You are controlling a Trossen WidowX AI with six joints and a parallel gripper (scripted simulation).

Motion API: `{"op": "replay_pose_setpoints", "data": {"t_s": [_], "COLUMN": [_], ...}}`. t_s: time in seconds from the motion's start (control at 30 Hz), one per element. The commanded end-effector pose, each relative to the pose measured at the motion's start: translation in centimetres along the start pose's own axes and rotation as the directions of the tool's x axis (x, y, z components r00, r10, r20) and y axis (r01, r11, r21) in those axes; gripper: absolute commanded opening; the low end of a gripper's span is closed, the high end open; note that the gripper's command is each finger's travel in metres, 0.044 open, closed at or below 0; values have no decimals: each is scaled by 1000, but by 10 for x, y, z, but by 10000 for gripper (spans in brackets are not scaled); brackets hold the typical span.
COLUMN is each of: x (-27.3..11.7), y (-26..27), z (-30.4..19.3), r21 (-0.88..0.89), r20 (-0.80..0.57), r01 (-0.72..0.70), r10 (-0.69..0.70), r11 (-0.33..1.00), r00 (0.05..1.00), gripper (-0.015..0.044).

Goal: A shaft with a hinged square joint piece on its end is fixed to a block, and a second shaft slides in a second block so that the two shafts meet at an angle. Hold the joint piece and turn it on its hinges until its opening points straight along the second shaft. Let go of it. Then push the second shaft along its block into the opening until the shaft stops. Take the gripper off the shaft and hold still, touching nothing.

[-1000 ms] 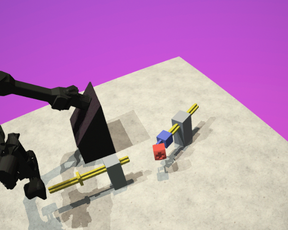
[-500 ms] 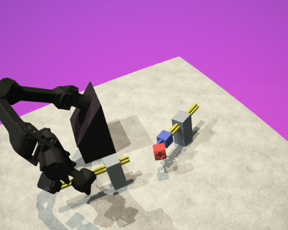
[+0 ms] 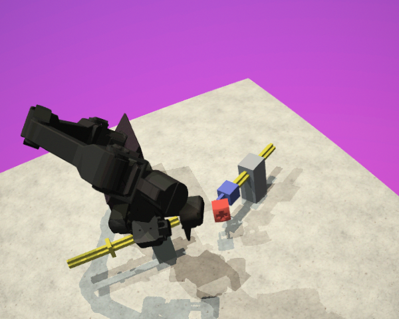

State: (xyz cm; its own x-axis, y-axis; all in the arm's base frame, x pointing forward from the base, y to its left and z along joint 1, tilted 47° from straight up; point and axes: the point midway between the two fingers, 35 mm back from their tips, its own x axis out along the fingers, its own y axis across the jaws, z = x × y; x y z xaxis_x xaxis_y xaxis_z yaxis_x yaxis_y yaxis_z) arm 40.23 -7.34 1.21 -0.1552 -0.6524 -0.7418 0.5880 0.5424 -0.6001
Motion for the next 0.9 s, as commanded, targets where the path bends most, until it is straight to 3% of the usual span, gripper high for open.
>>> {"op": "replay_pose_setpoints", "data": {"t_s": [0.0,0.4,0.57,0.87], "x": [1,2,3,14], "y": [33,106,108,109], "z": [-20,-83,-84,-86], "r21": [-139,-463,-455,-284], "r20": [-2,29,35,121], "r01": [15,70,72,81], "r10": [-15,-64,-63,-48], "r11": [990,884,888,955], "r00": [1000,998,997,991], "gripper": [440,440,440,440]}}
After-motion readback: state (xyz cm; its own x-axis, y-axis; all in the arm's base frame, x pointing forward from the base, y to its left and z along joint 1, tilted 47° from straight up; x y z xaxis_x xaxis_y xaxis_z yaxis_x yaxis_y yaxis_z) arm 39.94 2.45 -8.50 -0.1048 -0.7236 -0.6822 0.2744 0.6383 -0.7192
